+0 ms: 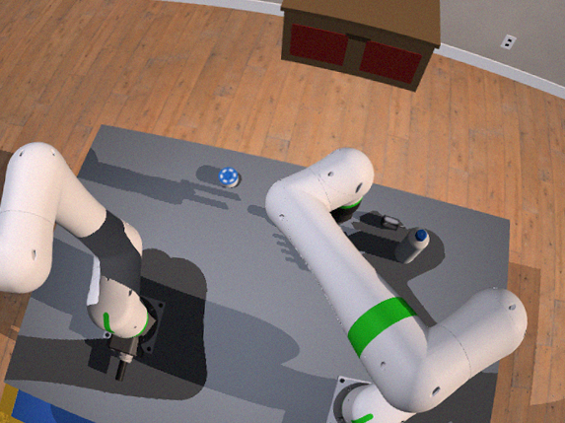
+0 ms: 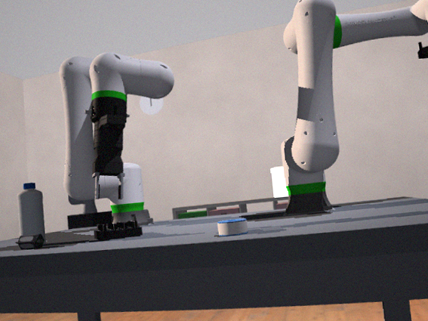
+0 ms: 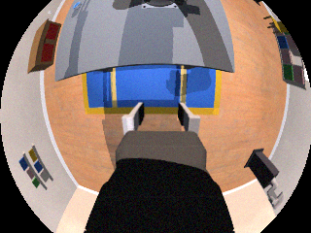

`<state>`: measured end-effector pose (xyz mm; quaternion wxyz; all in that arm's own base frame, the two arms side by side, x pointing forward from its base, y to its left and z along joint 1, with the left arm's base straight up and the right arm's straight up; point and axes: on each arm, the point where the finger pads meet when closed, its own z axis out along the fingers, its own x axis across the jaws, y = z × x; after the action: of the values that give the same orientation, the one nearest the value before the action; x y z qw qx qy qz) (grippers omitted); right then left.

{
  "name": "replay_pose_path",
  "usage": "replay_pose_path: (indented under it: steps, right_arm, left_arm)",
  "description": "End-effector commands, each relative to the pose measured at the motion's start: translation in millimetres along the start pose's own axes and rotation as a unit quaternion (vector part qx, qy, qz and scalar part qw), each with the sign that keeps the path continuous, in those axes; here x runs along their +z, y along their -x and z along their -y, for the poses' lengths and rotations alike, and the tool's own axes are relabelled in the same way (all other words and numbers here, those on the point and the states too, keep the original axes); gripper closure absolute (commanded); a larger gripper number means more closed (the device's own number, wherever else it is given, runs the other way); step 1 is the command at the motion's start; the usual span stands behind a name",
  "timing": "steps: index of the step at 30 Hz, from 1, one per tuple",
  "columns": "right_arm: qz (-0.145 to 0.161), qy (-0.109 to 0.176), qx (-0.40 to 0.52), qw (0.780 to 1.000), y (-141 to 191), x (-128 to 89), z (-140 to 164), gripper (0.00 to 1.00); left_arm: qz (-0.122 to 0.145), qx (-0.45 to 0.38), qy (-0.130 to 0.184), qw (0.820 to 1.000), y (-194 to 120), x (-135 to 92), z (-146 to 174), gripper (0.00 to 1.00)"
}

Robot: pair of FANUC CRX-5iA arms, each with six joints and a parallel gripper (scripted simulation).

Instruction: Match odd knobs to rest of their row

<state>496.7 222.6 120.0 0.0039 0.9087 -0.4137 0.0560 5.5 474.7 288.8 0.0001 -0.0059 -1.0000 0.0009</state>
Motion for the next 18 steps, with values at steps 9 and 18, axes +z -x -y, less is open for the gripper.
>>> replay_pose_path:
  steps: [9,18]
  right_arm:
    - [0.053,0.018,-0.022,0.998,26.0,27.9,-91.4,0.00]
    - [0.053,0.018,-0.022,0.998,26.0,27.9,-91.4,0.00]
  left_arm:
    - [0.000,0.000,0.001,1.000,0.1,-0.8,-0.2,0.00]
    - [0.000,0.000,0.001,1.000,0.1,-0.8,-0.2,0.00]
